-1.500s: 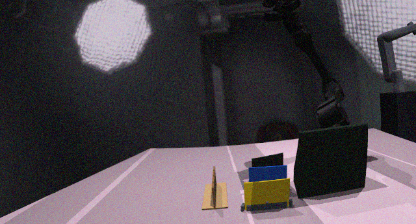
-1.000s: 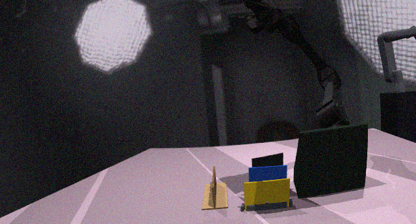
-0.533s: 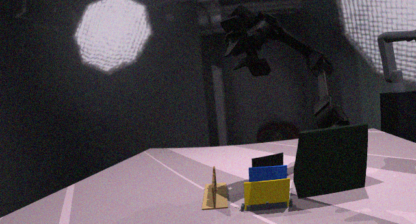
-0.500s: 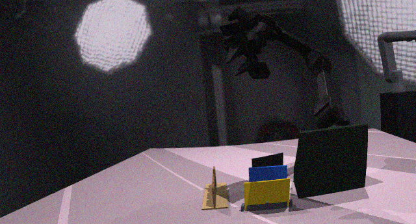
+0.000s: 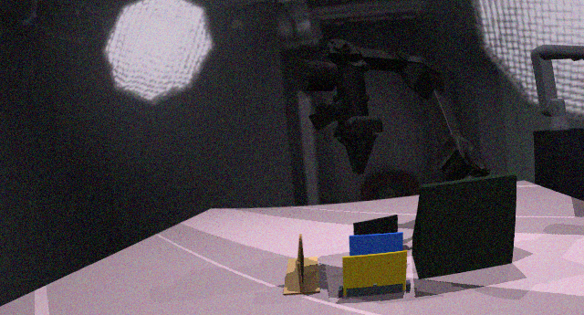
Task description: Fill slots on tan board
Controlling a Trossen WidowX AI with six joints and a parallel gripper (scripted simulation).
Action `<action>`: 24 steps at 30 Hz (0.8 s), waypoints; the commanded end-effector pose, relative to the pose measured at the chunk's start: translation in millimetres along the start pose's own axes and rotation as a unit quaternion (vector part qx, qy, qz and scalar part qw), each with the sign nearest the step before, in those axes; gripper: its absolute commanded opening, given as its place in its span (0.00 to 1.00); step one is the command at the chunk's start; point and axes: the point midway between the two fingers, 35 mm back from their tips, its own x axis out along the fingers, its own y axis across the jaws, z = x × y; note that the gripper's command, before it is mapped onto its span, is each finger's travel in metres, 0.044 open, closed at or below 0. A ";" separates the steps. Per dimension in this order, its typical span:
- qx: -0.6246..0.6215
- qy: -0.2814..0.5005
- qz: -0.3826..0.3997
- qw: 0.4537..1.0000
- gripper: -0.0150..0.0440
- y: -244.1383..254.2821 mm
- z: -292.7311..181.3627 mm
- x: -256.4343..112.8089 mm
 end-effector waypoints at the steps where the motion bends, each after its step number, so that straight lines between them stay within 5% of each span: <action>1: -0.039 0.018 -0.020 0.999 0.56 -4.7 -3.9 4.1; 8: -0.039 0.018 -0.019 0.999 0.56 -5.1 -3.8 6.4; 14: -0.038 0.018 -0.021 0.999 0.56 -17.8 -10.8 68.1; 24: -0.038 0.018 -0.021 0.999 0.56 -17.5 -14.7 85.2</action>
